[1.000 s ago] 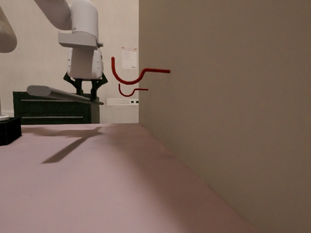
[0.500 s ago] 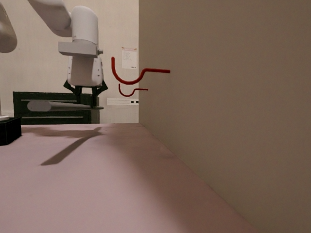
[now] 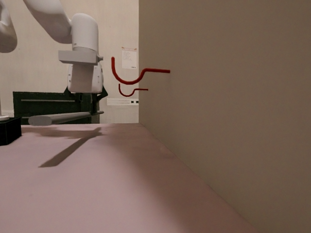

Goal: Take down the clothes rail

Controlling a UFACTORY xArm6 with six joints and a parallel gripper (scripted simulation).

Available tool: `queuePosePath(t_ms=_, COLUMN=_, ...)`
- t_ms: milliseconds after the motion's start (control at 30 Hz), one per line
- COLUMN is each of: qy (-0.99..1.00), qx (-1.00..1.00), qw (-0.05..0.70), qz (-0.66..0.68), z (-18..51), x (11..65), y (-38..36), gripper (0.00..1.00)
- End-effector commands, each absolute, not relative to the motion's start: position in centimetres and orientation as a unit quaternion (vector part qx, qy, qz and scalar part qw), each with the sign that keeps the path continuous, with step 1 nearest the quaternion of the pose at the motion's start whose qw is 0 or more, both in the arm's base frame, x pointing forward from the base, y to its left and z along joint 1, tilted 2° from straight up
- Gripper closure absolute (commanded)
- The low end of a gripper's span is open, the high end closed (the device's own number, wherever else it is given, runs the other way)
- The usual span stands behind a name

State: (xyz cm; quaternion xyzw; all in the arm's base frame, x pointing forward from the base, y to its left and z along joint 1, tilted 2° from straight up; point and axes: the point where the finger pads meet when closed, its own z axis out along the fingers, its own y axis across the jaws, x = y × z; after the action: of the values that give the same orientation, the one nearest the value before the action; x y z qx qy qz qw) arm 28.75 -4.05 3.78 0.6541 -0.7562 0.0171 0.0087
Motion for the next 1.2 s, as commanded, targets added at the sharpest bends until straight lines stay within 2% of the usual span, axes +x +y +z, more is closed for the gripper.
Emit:
queuePosePath(t_ms=0, qy=-0.756, qx=0.654, qw=0.007, qz=0.019, z=3.3, x=28.9, y=-4.1, gripper=1.0)
queuePosePath(t_ms=1167, qy=-0.756, qx=0.654, qw=0.008, qz=0.018, z=-0.6, x=29.0, y=-4.2, gripper=1.0)
